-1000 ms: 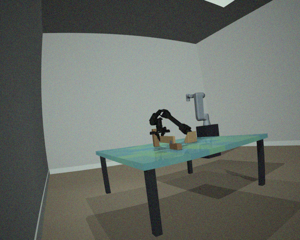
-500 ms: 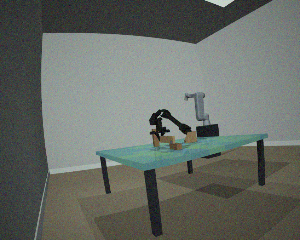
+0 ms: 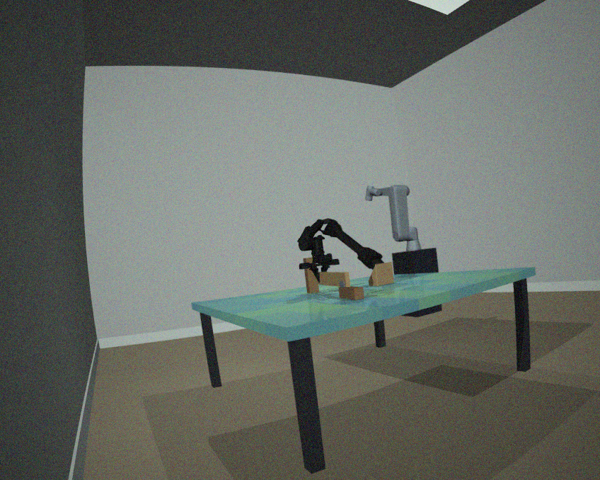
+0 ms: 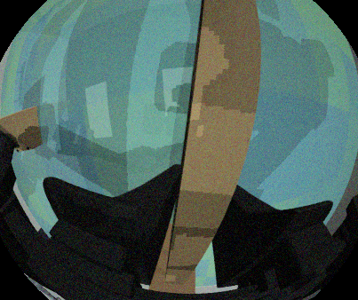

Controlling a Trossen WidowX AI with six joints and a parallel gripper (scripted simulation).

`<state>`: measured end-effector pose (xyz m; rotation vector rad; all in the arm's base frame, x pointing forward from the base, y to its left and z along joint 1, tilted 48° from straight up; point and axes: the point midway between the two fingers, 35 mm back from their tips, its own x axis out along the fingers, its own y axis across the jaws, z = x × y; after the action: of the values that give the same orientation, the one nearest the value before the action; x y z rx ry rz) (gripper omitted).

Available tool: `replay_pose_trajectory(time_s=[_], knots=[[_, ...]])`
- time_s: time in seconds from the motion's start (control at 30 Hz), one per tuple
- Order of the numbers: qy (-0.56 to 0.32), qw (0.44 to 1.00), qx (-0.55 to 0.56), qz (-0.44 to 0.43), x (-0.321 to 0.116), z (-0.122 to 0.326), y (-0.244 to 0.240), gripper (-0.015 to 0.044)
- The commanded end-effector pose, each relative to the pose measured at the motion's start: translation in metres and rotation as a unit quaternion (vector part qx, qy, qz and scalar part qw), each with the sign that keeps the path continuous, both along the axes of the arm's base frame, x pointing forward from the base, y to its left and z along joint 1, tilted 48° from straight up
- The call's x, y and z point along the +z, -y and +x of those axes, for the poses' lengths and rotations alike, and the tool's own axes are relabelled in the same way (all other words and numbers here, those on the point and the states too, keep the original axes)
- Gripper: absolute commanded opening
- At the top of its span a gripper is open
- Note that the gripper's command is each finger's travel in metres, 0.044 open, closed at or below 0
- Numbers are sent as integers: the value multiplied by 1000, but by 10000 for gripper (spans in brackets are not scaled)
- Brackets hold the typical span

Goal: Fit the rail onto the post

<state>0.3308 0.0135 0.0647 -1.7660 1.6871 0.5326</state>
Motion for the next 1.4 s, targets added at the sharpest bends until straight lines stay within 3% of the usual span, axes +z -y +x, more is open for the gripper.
replay_pose_trajectory(time_s=[0.0, 1.37], knots=[[-1, 1000, 2, -1, 2, 0, 1, 0], [-1, 1000, 2, -1, 11, -2, 10, 0]])
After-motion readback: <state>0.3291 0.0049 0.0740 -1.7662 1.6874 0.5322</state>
